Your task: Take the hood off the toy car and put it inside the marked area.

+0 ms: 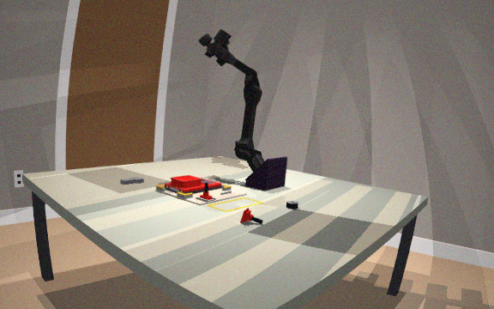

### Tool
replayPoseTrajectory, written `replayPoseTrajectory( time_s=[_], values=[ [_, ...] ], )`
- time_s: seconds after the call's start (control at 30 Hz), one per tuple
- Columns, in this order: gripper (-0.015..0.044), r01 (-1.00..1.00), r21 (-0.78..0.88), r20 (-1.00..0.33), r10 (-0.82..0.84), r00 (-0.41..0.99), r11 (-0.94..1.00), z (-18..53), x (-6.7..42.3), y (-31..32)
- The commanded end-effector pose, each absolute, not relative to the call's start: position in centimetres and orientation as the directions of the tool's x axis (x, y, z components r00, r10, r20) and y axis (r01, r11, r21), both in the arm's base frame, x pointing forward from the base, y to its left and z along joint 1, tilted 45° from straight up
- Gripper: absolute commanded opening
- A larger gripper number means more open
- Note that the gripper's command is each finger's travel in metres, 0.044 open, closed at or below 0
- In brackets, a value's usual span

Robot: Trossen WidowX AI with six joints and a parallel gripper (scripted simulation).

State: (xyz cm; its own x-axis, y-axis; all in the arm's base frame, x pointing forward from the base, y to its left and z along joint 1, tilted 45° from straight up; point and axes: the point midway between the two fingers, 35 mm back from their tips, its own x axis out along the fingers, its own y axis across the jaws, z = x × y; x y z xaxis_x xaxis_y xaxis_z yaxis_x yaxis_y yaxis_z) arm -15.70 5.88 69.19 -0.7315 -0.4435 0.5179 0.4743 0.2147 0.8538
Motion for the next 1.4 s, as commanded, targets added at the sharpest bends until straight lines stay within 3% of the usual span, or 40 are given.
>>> replayPoseTrajectory(
  time_s=[0.0,0.6,0.73,1.17,1.37],
  values=[
    [0.0440,0.516,0.837,0.528,-0.518,-0.673,0.184,69.7,-14.2,1.9],
    [0.0440,0.719,0.687,0.418,-0.869,-0.265,0.111,66.9,-1.5,-16.0],
    [0.0440,0.749,0.646,0.418,-0.890,-0.185,0.147,65.9,0.4,-17.0],
    [0.0440,0.866,0.455,0.193,-0.972,0.133,0.209,58.6,12.3,-22.9],
    [0.0440,0.903,0.352,0.121,-0.968,0.218,0.247,56.1,16.0,-23.6]
  ],
)
